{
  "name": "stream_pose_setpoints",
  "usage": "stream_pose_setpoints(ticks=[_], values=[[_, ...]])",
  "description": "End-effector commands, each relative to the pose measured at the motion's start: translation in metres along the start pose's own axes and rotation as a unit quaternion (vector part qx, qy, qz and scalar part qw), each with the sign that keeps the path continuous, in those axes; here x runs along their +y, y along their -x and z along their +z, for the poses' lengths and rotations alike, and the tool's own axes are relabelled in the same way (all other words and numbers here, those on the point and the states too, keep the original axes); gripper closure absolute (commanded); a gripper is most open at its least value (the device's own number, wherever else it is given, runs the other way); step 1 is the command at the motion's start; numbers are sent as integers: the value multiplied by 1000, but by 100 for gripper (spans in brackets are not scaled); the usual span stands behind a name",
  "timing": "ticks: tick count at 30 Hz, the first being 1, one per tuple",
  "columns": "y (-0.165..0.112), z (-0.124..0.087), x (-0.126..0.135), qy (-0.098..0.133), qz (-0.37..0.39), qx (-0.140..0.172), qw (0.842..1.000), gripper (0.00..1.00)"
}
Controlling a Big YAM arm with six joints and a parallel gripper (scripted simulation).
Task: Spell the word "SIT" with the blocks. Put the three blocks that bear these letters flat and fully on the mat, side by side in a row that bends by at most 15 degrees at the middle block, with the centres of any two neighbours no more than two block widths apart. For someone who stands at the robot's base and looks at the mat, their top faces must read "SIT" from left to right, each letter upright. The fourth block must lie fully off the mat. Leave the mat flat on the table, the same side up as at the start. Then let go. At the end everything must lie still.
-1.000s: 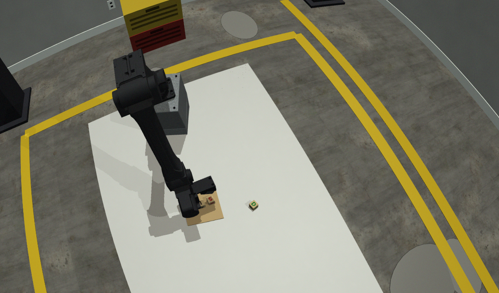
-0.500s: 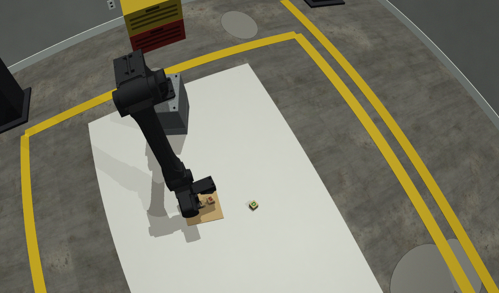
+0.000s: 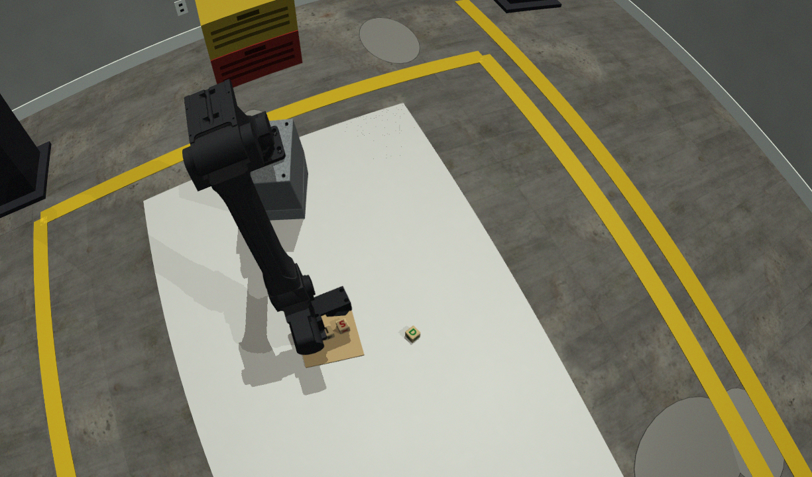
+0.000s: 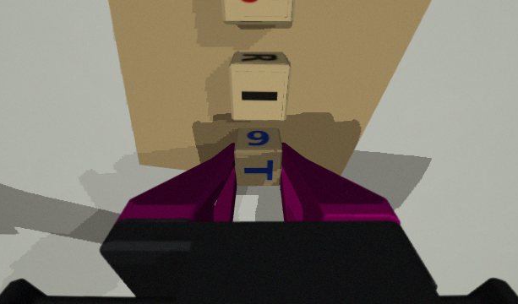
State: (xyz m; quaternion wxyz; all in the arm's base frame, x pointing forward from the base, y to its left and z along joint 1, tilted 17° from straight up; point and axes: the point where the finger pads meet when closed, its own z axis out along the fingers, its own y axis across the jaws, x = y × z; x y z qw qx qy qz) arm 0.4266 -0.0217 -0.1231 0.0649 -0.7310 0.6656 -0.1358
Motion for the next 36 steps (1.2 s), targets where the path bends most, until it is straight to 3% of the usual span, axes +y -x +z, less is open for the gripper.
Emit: stream_pose_setpoints(ticks=[1, 32, 36], values=[[6, 6, 2, 1, 0, -1, 1000, 78], [6, 6, 2, 1, 0, -1, 1000, 78], [6, 6, 2, 1, 0, -1, 1000, 75]])
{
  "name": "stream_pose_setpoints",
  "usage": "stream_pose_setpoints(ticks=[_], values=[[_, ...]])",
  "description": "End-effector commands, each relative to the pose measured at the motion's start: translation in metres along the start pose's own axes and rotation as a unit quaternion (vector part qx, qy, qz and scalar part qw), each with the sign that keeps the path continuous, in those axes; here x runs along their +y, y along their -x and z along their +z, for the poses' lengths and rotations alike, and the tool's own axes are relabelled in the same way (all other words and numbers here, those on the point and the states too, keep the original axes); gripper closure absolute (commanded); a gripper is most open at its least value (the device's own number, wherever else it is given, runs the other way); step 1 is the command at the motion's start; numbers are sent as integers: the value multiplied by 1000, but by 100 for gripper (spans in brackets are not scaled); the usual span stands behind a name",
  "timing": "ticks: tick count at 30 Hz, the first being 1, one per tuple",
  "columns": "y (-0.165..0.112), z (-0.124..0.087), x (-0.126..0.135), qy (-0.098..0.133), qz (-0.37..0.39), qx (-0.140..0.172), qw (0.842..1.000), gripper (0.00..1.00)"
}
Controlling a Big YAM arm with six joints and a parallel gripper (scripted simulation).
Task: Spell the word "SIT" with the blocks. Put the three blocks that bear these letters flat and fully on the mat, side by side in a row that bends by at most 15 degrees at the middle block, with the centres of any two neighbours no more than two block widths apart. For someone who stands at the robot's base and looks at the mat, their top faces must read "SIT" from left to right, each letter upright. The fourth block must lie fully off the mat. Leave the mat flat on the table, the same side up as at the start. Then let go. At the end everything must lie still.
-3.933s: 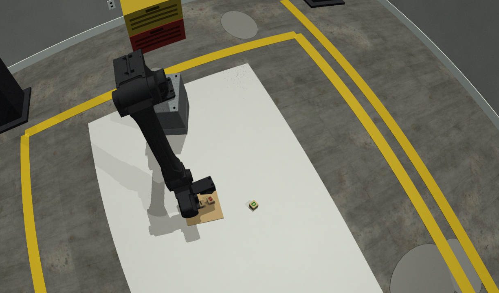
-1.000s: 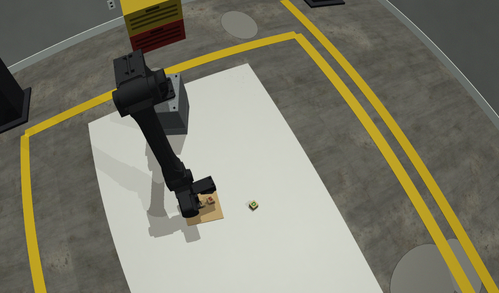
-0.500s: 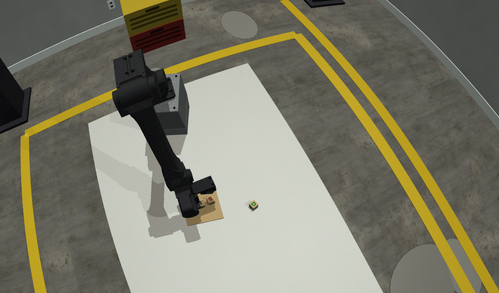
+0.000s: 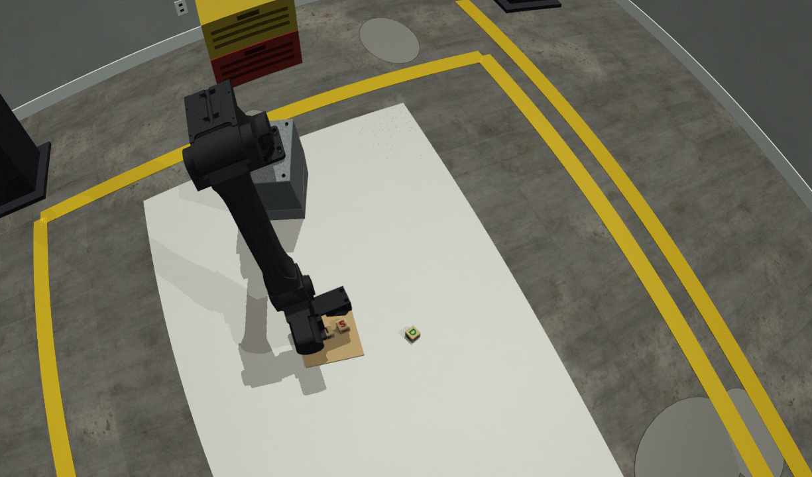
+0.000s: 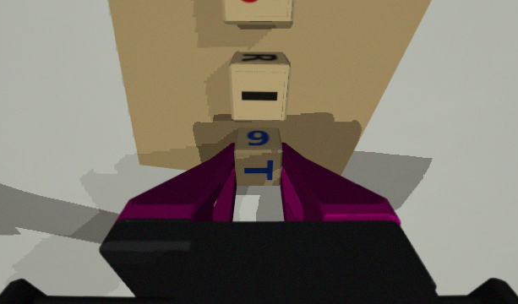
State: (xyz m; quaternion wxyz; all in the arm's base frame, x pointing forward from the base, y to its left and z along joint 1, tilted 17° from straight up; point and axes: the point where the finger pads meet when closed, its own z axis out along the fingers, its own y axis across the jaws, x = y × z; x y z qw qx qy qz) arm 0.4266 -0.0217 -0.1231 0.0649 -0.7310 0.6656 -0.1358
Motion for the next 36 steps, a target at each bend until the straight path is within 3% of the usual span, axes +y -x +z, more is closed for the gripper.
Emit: stream_pose_setpoints(ticks=[1, 11, 36], values=[[6, 6, 2, 1, 0, -1, 1000, 75], [6, 6, 2, 1, 0, -1, 1000, 59], [6, 6, 2, 1, 0, -1, 1000, 55]])
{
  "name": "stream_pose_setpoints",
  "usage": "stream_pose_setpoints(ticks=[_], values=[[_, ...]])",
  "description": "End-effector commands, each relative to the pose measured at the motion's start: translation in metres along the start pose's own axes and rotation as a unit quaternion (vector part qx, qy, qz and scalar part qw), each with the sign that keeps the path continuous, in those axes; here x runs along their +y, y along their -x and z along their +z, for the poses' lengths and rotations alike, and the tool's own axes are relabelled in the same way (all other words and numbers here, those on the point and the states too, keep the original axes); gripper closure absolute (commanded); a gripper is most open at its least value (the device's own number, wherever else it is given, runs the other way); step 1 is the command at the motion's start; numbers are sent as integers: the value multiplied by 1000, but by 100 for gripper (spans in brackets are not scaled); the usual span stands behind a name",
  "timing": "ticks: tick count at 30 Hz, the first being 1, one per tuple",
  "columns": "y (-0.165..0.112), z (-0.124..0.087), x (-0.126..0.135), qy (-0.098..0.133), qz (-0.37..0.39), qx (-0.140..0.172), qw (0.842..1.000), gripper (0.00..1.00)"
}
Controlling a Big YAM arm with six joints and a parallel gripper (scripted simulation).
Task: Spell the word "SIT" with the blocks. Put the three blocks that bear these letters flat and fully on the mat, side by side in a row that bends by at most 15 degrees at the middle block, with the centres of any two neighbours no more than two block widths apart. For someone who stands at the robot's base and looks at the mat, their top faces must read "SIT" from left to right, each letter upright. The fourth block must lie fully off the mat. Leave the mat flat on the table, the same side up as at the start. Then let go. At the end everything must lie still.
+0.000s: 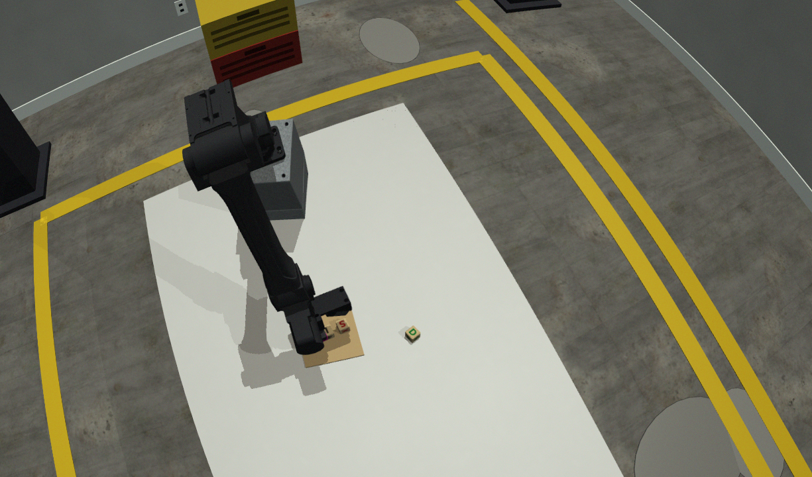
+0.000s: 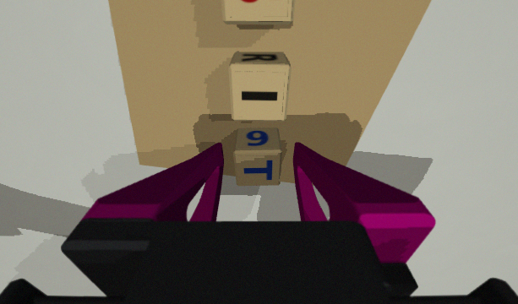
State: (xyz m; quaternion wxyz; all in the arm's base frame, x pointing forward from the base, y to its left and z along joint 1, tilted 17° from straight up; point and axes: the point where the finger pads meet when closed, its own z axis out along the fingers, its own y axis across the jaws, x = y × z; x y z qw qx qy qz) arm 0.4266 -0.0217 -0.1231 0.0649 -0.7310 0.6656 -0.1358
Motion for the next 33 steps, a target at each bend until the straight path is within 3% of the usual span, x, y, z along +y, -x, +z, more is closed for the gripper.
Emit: stream_pose_setpoints(ticks=[1, 10, 13, 16, 33], values=[[6, 6, 2, 1, 0, -1, 1000, 55], [8, 3, 11, 14, -2, -3, 1000, 55], [6, -11, -2, -3, 0, -1, 1000, 55], [5, -12, -6, -6, 0, 0, 1000, 55], [5, -33, -6, -7, 0, 0, 1000, 55]])
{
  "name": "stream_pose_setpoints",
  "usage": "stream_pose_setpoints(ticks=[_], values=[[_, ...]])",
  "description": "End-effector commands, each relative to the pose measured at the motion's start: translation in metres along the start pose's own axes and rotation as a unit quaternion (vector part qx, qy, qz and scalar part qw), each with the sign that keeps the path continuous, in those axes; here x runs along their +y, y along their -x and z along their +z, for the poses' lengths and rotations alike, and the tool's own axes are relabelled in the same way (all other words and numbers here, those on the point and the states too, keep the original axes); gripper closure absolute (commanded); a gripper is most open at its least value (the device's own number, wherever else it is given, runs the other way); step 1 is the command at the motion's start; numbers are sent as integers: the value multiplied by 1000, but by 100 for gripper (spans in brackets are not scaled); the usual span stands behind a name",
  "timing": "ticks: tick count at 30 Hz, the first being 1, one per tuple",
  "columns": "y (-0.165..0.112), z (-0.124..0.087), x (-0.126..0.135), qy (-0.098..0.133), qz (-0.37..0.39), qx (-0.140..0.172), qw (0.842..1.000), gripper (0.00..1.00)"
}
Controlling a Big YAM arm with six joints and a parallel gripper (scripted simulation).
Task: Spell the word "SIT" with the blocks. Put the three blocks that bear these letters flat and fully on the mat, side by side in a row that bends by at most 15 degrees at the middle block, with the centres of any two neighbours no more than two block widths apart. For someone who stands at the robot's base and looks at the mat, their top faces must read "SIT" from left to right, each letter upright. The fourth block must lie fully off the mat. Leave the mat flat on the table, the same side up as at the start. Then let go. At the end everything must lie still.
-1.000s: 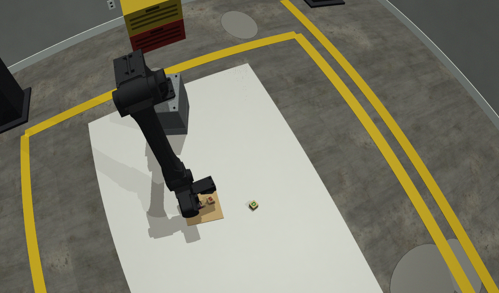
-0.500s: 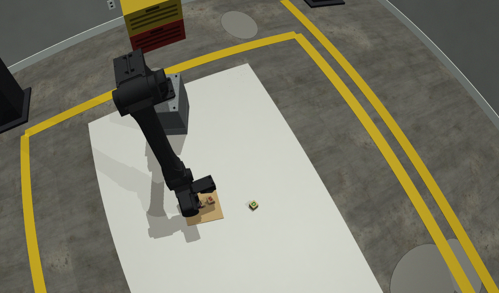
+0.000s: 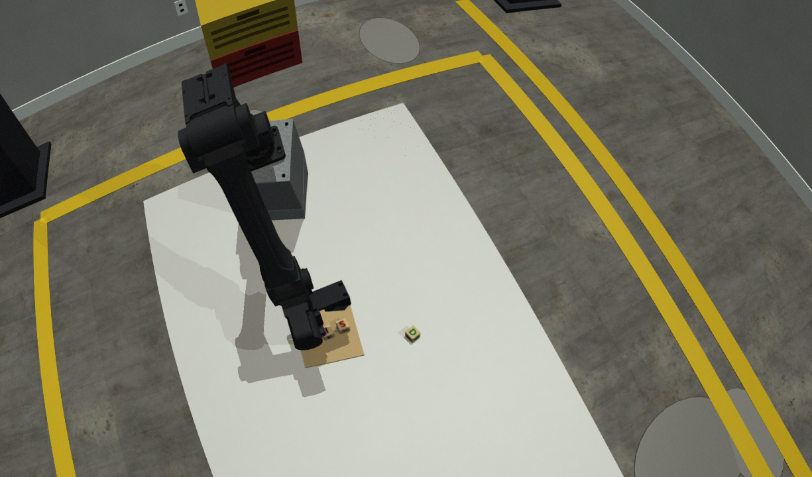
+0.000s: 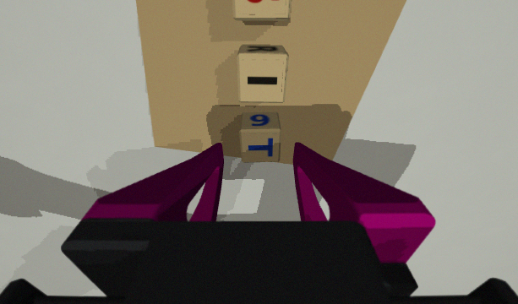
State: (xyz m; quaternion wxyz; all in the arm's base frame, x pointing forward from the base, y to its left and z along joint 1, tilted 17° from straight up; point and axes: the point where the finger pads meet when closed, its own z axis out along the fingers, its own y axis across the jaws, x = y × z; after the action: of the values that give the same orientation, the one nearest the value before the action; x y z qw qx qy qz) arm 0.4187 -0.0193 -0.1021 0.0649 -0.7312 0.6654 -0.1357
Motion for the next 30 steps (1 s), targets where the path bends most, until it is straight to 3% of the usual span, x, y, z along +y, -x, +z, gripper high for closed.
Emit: stream_pose_setpoints(ticks=[1, 30], values=[[5, -12, -5, -5, 0, 0, 1000, 55], [5, -29, -4, -5, 0, -1, 1000, 55]])
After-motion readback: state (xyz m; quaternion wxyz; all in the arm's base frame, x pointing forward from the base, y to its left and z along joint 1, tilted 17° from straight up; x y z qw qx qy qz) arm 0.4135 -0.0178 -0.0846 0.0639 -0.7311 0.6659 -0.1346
